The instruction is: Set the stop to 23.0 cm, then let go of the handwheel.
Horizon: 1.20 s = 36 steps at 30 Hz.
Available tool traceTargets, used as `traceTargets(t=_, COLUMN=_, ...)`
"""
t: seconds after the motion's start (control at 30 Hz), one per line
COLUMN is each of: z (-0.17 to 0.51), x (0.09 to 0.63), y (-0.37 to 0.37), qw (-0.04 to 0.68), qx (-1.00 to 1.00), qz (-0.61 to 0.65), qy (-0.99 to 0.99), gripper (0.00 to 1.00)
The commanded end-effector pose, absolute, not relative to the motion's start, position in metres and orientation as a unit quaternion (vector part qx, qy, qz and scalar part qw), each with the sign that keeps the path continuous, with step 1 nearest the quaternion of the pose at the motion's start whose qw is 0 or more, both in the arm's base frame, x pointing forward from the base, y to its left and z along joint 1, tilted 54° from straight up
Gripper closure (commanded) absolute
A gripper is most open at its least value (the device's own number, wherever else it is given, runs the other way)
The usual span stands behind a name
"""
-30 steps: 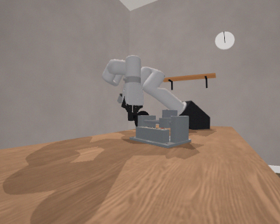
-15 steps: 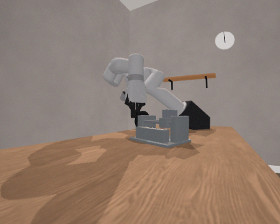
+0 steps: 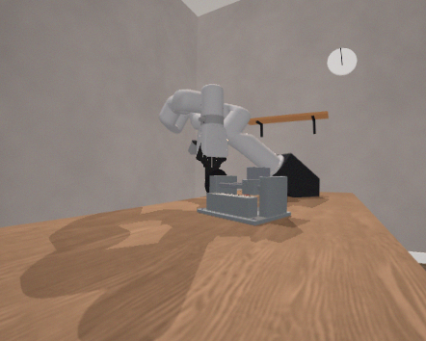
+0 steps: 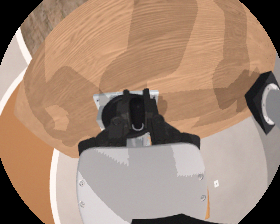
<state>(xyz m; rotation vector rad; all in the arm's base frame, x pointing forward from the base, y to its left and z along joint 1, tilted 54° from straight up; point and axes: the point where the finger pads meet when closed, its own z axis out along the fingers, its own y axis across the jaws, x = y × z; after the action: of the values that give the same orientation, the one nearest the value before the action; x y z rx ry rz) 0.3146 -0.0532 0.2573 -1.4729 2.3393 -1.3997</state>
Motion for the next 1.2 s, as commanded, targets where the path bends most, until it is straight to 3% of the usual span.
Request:
traceTargets(t=0.0, z=0.255, x=0.313, y=-0.053, qw=0.024, qx=-0.475, qz=-0.453, qy=0.754, gripper=0.94)
traceTargets(t=1.17, z=0.222, x=0.323, y=-0.078, qw=0.024, qx=-0.475, qz=-0.453, qy=0.754, gripper=0.94)
